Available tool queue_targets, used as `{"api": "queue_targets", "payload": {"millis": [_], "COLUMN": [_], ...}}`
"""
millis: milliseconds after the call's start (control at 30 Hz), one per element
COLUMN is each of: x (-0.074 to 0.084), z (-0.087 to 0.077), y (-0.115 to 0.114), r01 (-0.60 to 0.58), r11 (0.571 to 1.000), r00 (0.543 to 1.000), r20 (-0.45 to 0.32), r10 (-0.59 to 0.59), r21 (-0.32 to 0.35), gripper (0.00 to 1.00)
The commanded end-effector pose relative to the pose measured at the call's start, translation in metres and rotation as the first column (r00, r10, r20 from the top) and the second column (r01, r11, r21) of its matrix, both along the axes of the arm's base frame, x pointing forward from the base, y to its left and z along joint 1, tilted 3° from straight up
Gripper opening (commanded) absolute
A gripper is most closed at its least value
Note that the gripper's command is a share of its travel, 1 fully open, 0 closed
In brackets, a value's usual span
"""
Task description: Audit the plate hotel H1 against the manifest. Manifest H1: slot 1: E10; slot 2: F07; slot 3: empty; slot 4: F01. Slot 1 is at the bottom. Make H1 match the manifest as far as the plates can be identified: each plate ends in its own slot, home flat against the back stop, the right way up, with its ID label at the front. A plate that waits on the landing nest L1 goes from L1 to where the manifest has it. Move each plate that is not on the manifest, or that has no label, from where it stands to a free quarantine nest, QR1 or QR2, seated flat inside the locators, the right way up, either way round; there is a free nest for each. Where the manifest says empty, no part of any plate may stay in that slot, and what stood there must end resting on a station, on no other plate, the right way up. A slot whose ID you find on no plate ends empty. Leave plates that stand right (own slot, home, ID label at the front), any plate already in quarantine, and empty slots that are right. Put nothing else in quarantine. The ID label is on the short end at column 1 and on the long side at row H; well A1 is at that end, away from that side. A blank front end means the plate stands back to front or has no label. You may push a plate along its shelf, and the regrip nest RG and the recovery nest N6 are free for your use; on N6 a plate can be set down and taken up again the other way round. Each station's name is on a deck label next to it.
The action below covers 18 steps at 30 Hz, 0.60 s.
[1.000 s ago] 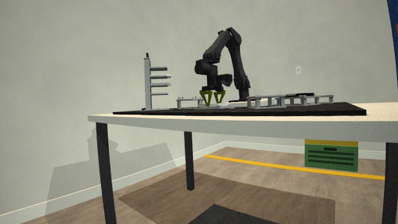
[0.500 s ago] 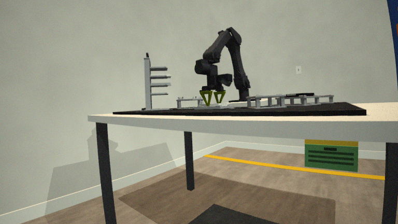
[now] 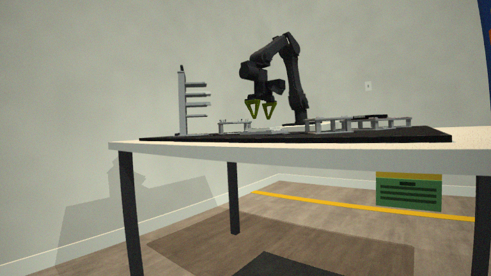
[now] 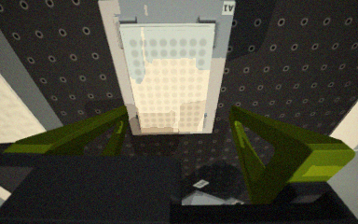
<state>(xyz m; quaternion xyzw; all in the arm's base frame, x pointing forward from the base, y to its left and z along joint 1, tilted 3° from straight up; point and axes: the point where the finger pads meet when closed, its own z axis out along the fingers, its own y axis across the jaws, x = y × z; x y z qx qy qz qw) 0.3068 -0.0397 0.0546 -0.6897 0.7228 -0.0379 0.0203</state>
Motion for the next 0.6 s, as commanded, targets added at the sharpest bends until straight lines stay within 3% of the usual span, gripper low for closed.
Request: {"api": "queue_targets", "payload": {"millis": [0,167,333,567], "x": [-0.006,-0.007,-0.007,-0.007], "z": [0.009,0.024,0.024,0.024], "y": [0.002,0.002,0.002,0.003], "r01": [-0.001,-0.001,-0.001,0.098], "r11": [1.0,1.0,1.0,0.995], "r00": [1.0,1.0,1.0,0.995], "r20": [-0.023,-0.023,-0.023,-0.021], "r10": [0.001,0.001,0.001,-0.098], "r21": [0.006,0.006,0.006,0.012], "gripper": [1.0,1.0,1.0,1.0]}}
